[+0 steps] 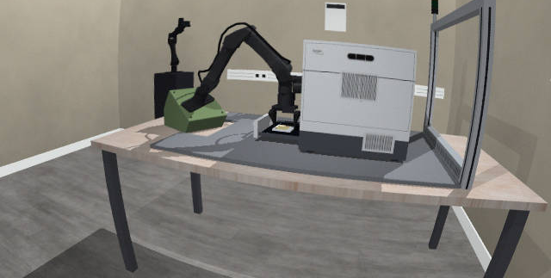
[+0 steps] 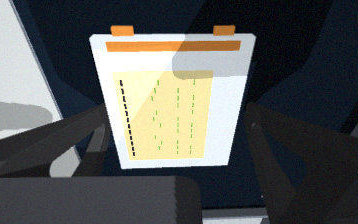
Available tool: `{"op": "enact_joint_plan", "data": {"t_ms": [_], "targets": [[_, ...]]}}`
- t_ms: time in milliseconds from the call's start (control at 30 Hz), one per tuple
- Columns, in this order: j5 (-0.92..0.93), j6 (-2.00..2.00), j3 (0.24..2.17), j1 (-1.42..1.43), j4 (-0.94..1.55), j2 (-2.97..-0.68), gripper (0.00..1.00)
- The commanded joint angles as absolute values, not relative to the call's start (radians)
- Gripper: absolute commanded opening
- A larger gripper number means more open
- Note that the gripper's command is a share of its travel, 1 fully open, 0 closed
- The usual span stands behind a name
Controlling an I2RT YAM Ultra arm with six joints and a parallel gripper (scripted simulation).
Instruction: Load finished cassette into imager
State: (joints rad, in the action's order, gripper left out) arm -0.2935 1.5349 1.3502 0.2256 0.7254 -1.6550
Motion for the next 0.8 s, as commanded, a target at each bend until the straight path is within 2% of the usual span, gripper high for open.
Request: {"op": "enact_joint_plan", "data": {"t_ms": [0,233,267,433,467,767], "targets": [[-0.285,1.544,1.380,0.242,0.699,-1.620,0.91],[-0.286,1.539,1.399,0.242,0.732,-1.667,0.91],[-0.290,1.550,1.333,0.243,0.675,-1.618,0.91],[-0.290,1.548,1.383,0.243,0.679,-1.619,0.91],[-0.293,1.556,1.317,0.243,0.645,-1.607,0.91],[-0.293,1.554,1.366,0.243,0.648,-1.612,0.91]]}}
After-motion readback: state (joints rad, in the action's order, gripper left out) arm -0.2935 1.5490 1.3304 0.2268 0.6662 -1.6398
